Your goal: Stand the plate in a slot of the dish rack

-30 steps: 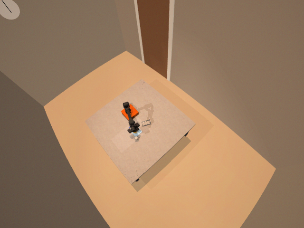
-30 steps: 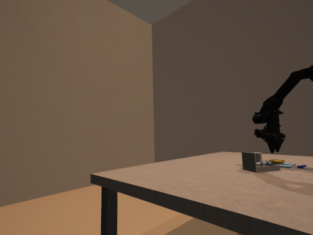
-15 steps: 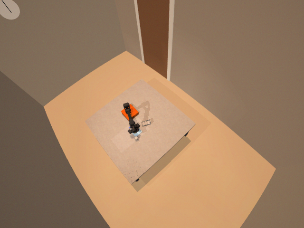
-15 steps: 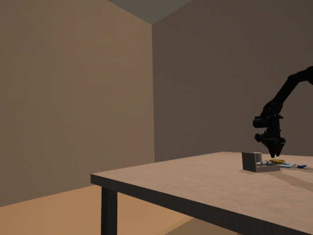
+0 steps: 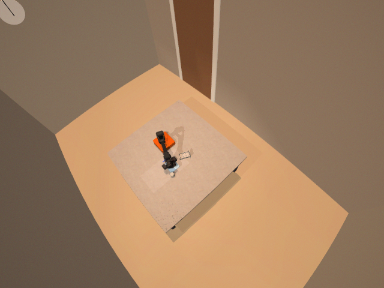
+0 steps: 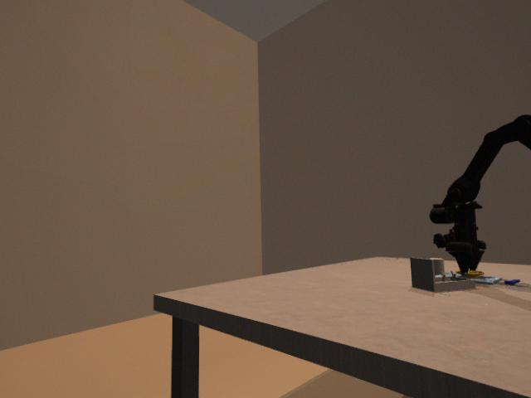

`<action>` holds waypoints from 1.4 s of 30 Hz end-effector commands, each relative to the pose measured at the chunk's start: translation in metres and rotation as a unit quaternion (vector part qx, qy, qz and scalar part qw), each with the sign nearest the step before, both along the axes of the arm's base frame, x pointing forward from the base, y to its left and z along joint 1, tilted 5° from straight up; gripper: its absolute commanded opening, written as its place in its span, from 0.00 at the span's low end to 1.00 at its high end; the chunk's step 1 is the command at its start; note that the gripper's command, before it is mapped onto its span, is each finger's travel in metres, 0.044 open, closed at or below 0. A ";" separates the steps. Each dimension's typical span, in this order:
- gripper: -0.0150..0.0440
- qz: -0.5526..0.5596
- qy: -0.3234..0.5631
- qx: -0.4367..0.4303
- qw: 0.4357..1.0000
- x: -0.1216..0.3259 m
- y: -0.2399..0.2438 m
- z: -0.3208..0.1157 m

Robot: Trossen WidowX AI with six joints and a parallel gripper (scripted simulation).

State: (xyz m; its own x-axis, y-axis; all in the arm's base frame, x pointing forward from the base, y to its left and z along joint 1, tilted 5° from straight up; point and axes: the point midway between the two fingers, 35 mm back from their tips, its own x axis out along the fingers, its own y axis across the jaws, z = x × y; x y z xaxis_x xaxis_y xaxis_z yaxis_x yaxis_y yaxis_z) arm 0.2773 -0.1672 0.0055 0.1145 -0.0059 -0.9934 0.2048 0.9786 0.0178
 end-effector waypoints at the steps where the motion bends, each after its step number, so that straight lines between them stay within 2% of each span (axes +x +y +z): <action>1: 0.93 -0.002 0.007 0.003 1.000 -0.002 0.001 -0.007; 8: 0.93 -0.002 0.007 0.003 1.000 -0.002 0.001 -0.007; 18: 0.81 -0.002 0.007 0.003 1.000 -0.002 0.001 -0.007; 21: 0.68 -0.002 0.007 0.003 1.000 -0.002 0.001 -0.003; 31: 0.25 -0.002 0.006 0.002 1.000 0.003 -0.006 0.049; 42: 0.25 -0.002 0.006 0.002 1.000 0.002 -0.009 0.103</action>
